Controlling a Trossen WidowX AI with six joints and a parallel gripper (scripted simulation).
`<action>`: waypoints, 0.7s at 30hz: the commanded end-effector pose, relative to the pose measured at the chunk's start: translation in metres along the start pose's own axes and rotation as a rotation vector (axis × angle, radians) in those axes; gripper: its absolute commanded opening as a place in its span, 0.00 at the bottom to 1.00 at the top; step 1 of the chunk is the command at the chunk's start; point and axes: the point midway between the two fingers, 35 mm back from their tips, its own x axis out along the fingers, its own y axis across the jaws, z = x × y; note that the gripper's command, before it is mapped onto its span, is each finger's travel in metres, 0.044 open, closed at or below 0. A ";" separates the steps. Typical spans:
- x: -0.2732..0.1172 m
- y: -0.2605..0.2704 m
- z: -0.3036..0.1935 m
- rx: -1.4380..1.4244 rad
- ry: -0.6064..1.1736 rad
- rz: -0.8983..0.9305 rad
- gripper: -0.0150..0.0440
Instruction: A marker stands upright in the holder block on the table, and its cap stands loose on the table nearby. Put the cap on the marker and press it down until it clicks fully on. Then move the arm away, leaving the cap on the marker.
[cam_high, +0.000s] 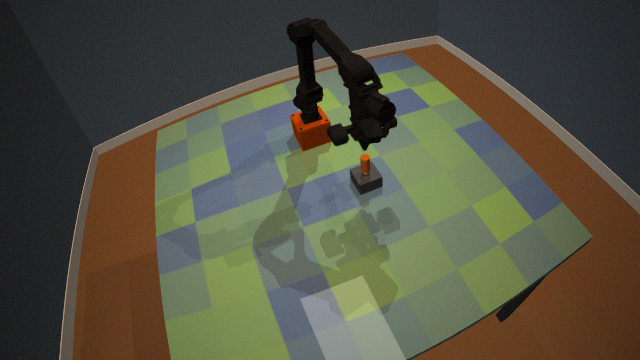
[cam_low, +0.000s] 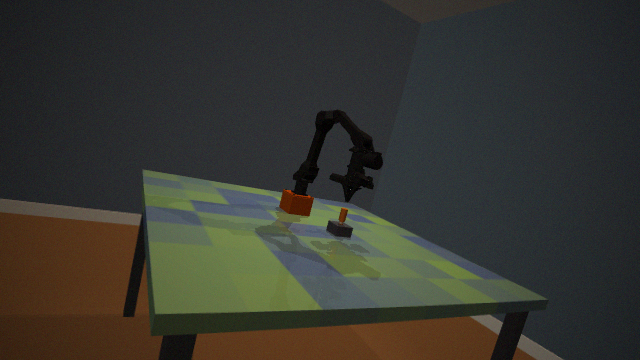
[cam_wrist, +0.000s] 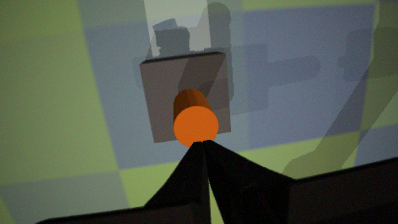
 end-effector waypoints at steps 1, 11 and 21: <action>0.004 0.000 -0.001 0.005 0.003 0.002 0.25; 0.018 0.000 -0.001 0.005 0.003 0.002 0.25; 0.031 0.000 -0.001 0.005 0.003 0.002 0.25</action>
